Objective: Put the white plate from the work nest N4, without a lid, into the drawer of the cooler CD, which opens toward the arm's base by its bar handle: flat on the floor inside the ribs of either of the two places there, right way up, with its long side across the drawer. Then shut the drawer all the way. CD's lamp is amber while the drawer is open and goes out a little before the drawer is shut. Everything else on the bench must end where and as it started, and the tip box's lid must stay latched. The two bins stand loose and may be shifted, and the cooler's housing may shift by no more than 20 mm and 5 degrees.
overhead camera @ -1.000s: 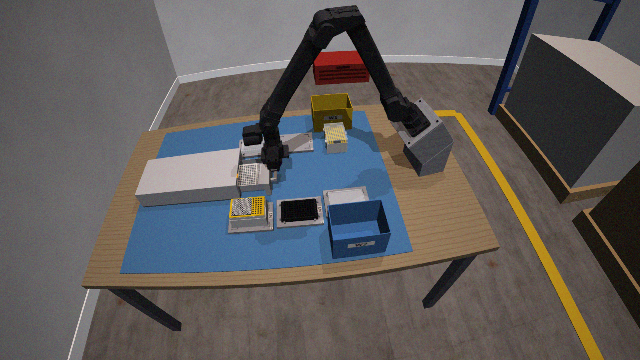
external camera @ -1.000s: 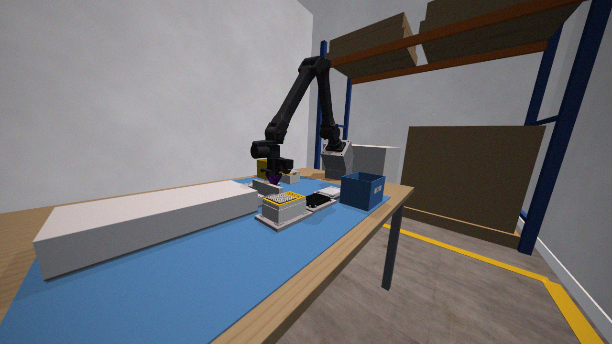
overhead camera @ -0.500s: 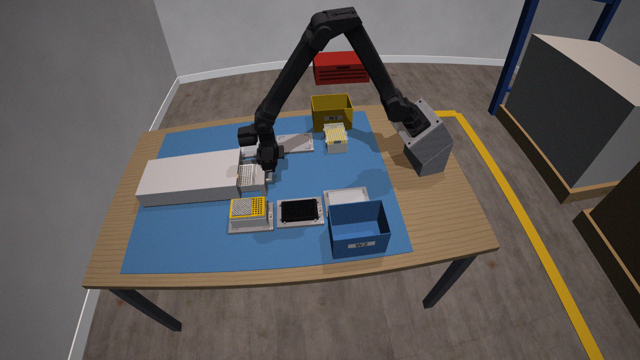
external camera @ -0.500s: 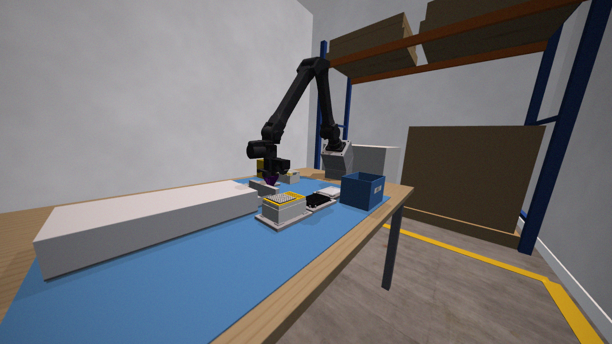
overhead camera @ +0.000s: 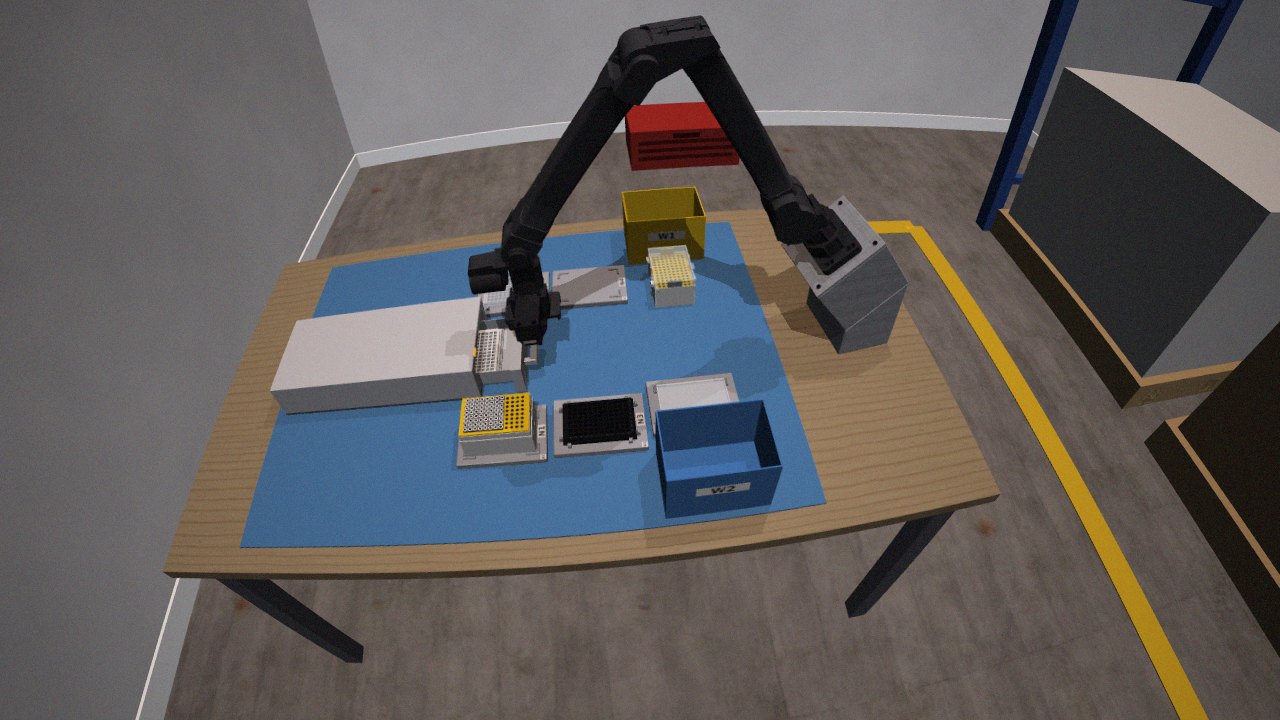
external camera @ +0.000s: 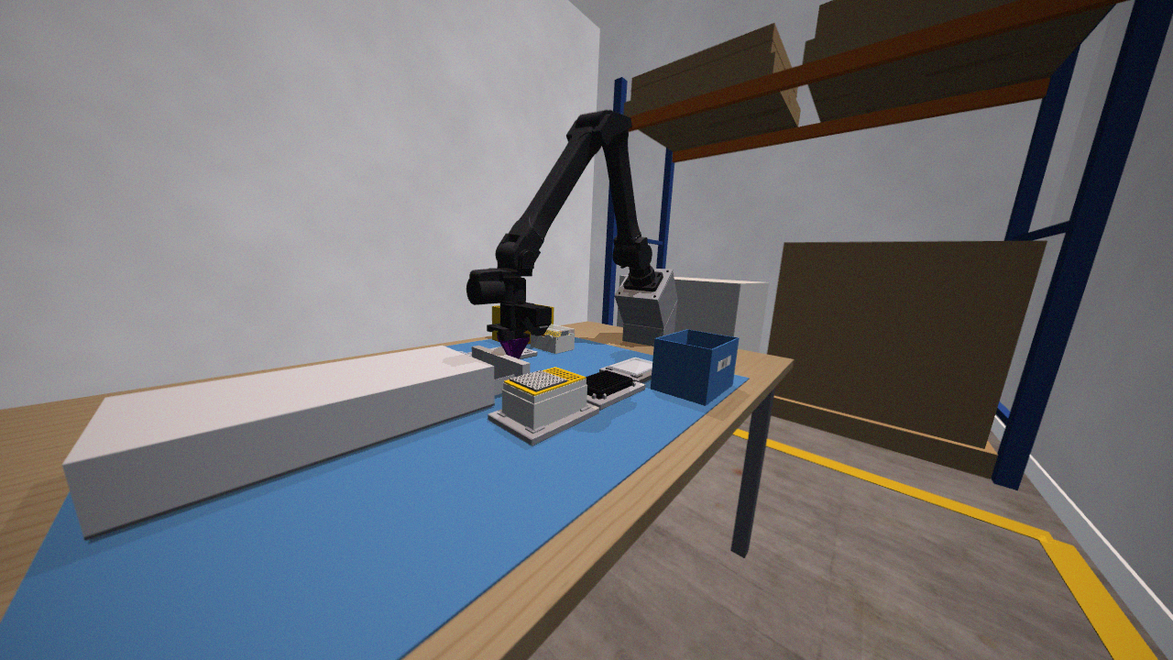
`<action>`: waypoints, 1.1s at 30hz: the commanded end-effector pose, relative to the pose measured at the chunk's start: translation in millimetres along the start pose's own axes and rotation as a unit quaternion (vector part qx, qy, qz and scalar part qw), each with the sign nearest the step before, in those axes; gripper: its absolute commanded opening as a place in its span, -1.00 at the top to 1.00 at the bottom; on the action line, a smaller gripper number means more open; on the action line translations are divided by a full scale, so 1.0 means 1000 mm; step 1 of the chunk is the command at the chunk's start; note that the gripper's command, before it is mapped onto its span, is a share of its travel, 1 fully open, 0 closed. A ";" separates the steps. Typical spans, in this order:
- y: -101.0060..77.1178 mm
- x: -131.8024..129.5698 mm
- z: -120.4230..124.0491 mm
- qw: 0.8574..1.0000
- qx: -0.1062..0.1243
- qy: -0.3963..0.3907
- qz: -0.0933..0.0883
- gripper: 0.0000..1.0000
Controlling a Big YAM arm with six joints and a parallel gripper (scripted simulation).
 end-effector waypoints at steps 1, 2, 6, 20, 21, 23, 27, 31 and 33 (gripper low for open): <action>-0.003 -0.026 0.003 1.000 0.002 -0.002 0.020 1.00; -0.003 -0.026 0.003 1.000 0.002 -0.002 0.020 1.00; -0.003 -0.026 0.003 1.000 0.002 -0.002 0.020 1.00; -0.003 -0.026 0.003 1.000 0.002 -0.002 0.020 1.00; -0.003 -0.026 0.003 1.000 0.002 -0.002 0.020 1.00; -0.003 -0.026 0.003 1.000 0.002 -0.002 0.020 1.00; -0.003 -0.026 0.003 1.000 0.002 -0.002 0.020 1.00; -0.003 -0.026 0.003 1.000 0.002 -0.002 0.020 1.00; -0.003 -0.026 0.003 1.000 0.001 -0.001 0.015 1.00</action>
Point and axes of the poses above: the point where the finger pads meet when closed, its own y axis out along the fingers, its own x axis across the jaws, z = x × y, the point moved 7 cm from there along -y, back along the fingers, and after that the axes turned 12 degrees about -y, right-handed, at the moved point
